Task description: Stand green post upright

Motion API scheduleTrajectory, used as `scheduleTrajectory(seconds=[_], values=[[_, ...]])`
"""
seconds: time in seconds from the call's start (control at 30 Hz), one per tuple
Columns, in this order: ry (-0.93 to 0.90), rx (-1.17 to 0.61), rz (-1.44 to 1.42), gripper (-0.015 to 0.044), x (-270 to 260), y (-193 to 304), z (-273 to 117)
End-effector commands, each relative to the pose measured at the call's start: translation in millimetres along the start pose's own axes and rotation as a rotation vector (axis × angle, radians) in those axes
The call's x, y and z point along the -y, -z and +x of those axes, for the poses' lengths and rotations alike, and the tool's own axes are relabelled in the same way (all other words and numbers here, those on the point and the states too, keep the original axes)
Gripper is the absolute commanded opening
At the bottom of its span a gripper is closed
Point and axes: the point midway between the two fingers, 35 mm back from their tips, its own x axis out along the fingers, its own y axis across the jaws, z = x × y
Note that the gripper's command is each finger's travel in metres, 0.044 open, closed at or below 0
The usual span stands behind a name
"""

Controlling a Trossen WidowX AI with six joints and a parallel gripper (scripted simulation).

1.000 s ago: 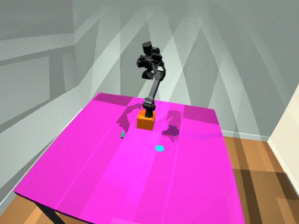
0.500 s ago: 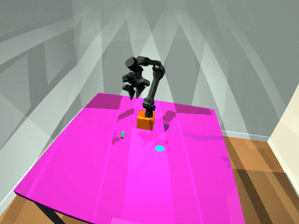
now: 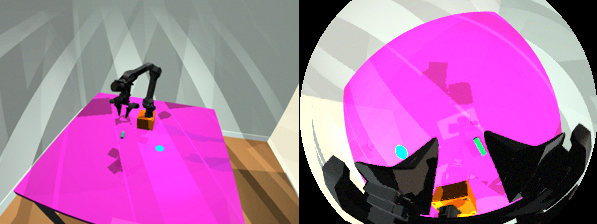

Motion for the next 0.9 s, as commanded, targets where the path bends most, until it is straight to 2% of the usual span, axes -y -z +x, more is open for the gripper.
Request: scheduleTrajectory(seconds=[0.0, 0.3, 0.53, 0.77, 0.87], values=[[0.024, -0.109, -0.104, 0.0233, 15.7, 20.0, 27.4], [0.007, -0.368, -0.399, 0.0233, 47.6, 76.1, 77.7], [0.001, -0.388, -0.422, 0.0233, 50.8, 82.2, 88.7], [-0.001, -0.389, -0.420, 0.0233, 57.7, 110.7, 167.5], [0.001, -0.389, -0.421, 0.0233, 58.7, 124.3, 189.1]])
